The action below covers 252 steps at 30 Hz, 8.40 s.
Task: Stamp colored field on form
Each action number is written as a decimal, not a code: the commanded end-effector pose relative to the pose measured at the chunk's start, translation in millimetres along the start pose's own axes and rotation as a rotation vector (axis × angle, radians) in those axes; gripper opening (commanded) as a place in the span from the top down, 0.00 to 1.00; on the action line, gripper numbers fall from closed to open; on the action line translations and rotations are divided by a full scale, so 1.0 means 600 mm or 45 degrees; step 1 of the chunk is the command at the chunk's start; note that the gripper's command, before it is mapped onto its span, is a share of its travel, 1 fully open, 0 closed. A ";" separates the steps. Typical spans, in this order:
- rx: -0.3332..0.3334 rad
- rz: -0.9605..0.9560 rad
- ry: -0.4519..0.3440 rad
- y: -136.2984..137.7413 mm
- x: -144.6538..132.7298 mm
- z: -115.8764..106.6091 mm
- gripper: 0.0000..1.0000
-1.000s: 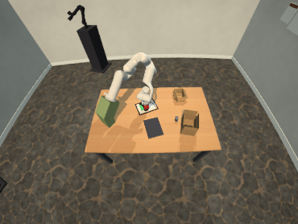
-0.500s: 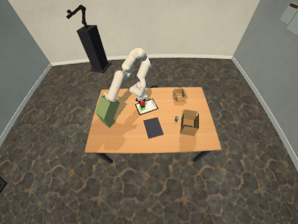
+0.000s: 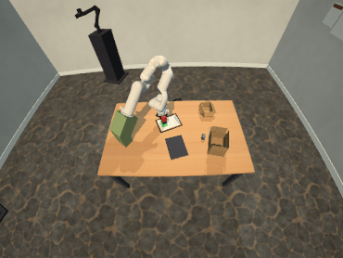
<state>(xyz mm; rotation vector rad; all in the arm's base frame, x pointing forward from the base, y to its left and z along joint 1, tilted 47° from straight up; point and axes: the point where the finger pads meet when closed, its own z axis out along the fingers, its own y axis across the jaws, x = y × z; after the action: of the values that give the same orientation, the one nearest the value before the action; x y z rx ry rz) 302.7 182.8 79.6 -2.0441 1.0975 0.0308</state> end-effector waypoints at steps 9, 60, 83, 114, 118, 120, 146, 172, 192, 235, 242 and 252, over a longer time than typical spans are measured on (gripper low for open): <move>0.002 0.000 0.001 -0.001 0.000 0.004 0.66; 0.002 0.000 0.001 -0.001 0.001 0.105 0.66; 0.002 0.000 0.001 -0.001 0.001 0.067 0.66; 0.002 0.000 0.001 -0.001 0.001 -0.001 0.66; 0.002 0.000 0.001 -0.001 0.001 -0.001 0.66; 0.002 0.000 0.001 -0.001 0.001 -0.001 0.66; 0.032 0.050 -0.019 -0.056 0.452 0.008 0.66; 0.002 0.066 0.001 -0.022 0.519 0.015 0.66; 0.002 0.066 0.001 -0.023 0.521 0.063 0.66; 0.002 0.066 0.001 -0.023 0.521 0.064 0.04; 0.002 0.066 0.001 -0.023 0.521 0.047 0.04; 0.002 0.066 0.001 -0.023 0.521 -0.086 0.04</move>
<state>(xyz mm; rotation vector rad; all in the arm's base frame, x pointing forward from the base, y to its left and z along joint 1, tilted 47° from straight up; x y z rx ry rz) 493.7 -62.6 7.4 -2.0148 1.1514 0.0466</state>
